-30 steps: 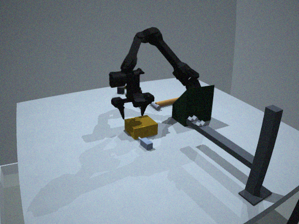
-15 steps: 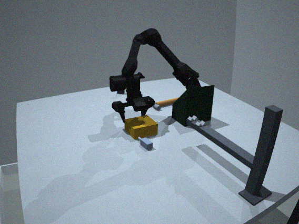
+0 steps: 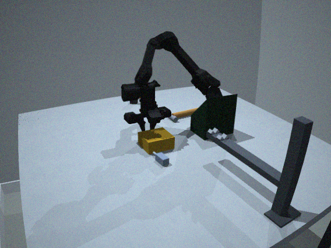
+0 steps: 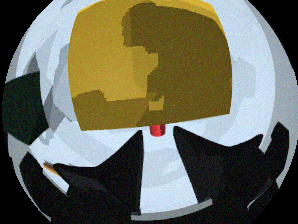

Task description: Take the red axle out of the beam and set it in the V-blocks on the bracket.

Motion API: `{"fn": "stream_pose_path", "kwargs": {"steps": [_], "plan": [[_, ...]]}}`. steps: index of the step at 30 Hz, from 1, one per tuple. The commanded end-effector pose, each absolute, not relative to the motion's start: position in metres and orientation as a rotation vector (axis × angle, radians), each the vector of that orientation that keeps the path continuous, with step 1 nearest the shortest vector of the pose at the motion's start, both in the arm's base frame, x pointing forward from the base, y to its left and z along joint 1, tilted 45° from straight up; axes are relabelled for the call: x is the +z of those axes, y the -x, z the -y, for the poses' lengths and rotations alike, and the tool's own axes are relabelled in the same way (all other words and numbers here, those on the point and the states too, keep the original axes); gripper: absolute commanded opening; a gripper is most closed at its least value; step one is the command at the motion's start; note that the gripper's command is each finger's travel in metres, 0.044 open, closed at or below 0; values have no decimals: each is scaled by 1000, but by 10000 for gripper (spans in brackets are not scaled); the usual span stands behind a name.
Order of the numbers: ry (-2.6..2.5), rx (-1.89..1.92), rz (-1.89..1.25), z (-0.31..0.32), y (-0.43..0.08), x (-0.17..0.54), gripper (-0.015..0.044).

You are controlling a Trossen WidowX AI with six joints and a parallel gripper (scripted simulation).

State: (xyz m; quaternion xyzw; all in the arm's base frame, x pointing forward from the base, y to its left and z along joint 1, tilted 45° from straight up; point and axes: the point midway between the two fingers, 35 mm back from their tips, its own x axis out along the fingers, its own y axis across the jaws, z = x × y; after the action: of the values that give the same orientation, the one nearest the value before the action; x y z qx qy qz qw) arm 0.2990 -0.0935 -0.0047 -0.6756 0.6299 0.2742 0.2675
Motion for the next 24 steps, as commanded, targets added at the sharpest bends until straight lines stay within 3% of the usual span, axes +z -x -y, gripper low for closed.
{"fn": "stream_pose_path", "kwargs": {"steps": [1,8,24], "plan": [[1823,739,-1700,93,-299,-5,46],[1823,739,-1700,93,-299,-5,0],[1821,741,-1699,107,-302,9,0]]}}
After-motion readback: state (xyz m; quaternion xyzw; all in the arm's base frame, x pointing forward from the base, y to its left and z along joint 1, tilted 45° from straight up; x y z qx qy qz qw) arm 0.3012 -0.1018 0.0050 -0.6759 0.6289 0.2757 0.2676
